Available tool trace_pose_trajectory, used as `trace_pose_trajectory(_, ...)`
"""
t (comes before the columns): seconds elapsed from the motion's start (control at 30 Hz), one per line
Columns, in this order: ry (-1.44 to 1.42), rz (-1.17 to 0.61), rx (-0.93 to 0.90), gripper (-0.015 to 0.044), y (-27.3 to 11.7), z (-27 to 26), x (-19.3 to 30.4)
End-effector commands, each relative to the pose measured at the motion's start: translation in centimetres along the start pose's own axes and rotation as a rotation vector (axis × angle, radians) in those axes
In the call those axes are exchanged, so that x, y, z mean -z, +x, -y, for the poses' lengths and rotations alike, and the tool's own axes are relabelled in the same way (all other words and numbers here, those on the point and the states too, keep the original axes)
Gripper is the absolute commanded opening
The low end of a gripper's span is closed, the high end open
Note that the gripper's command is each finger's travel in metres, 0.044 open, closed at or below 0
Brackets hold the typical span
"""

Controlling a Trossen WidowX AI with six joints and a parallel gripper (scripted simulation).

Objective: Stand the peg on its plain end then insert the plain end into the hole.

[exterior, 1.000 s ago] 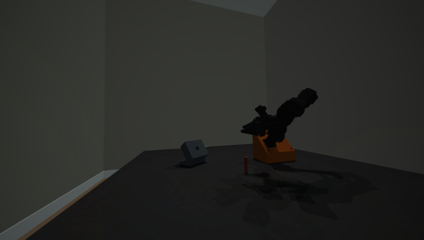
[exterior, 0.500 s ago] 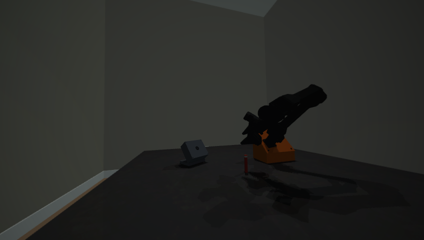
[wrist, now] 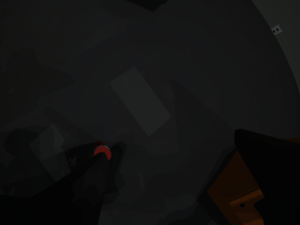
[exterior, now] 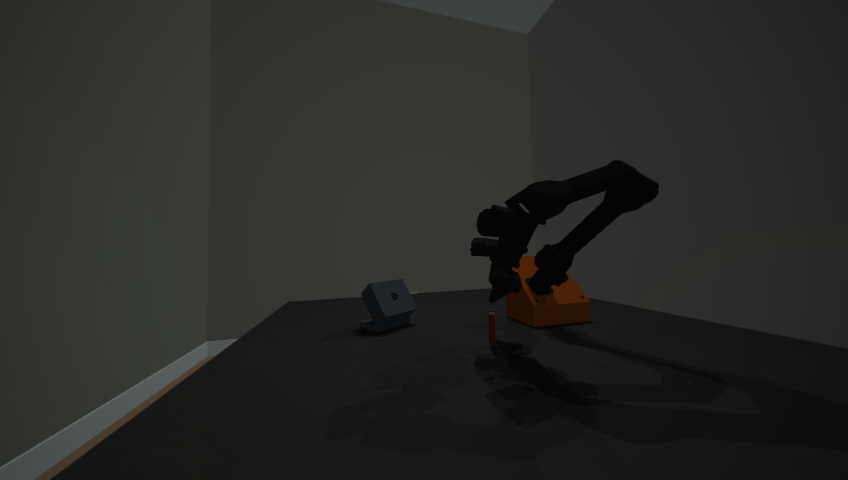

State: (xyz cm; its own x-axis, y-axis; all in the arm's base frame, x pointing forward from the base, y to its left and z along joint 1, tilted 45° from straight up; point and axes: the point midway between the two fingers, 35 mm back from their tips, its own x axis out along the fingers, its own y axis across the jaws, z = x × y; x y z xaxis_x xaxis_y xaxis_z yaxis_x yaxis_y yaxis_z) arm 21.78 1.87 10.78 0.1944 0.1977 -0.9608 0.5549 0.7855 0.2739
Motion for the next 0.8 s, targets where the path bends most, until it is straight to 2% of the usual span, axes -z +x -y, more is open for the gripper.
trace_pose_trajectory(0.0, -0.007, -0.089, -0.056, 0.0440, 0.0, -0.5, -0.1)
trace_pose_trajectory(0.53, 0.087, -0.386, -0.401, 0.0440, -1.1, -2.2, -1.8)
trace_pose_trajectory(0.77, 0.094, -0.393, -0.417, 0.0440, -1.2, -2.3, -1.9)
